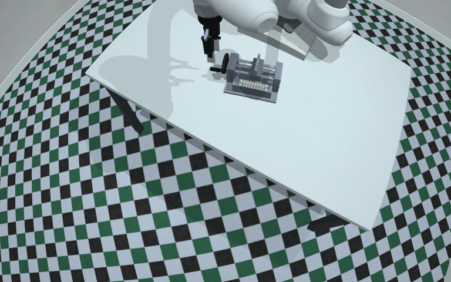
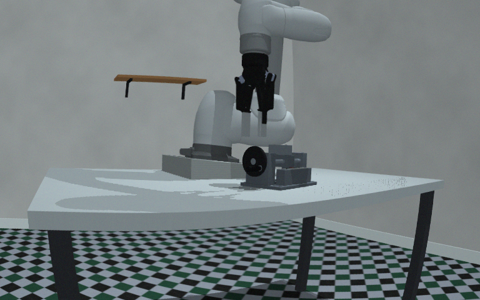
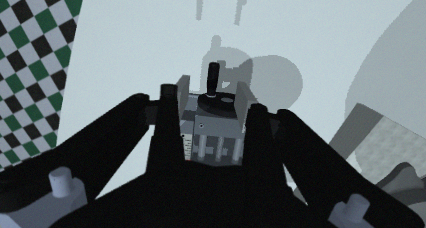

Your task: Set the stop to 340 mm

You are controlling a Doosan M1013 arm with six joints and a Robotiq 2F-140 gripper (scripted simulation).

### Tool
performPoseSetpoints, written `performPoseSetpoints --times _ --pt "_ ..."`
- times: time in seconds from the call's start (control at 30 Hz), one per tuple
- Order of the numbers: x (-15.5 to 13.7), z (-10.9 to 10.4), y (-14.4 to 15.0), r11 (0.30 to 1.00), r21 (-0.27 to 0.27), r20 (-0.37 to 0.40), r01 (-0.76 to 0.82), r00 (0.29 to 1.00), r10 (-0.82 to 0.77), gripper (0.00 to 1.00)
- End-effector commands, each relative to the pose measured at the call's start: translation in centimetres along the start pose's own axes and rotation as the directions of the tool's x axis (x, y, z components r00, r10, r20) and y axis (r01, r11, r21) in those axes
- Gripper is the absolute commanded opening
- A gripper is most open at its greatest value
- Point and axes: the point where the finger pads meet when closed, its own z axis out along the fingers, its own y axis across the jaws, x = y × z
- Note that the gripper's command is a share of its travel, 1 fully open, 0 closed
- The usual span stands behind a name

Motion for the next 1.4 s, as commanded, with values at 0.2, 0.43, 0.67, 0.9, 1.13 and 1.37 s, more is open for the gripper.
performPoseSetpoints --times 0.2,0.43,0.67,0.9,1.13,1.37 --pt "0.0 -0.5 0.0 1.0 0.0 0.0 0.0 1.0 0.0 0.33" --pt "0.0 -1.3 0.0 1.0 0.0 0.0 0.0 1.0 0.0 0.33" --pt "-4.2 -1.3 -2.0 1.0 0.0 0.0 0.0 1.0 0.0 0.33" --pt "-9.3 -1.3 -4.4 1.0 0.0 0.0 0.0 1.0 0.0 0.33" --pt "-9.4 -1.3 -4.5 1.0 0.0 0.0 0.0 1.0 0.0 0.33" --pt "-9.4 -1.3 -4.5 1.0 0.0 0.0 0.0 1.0 0.0 0.33"
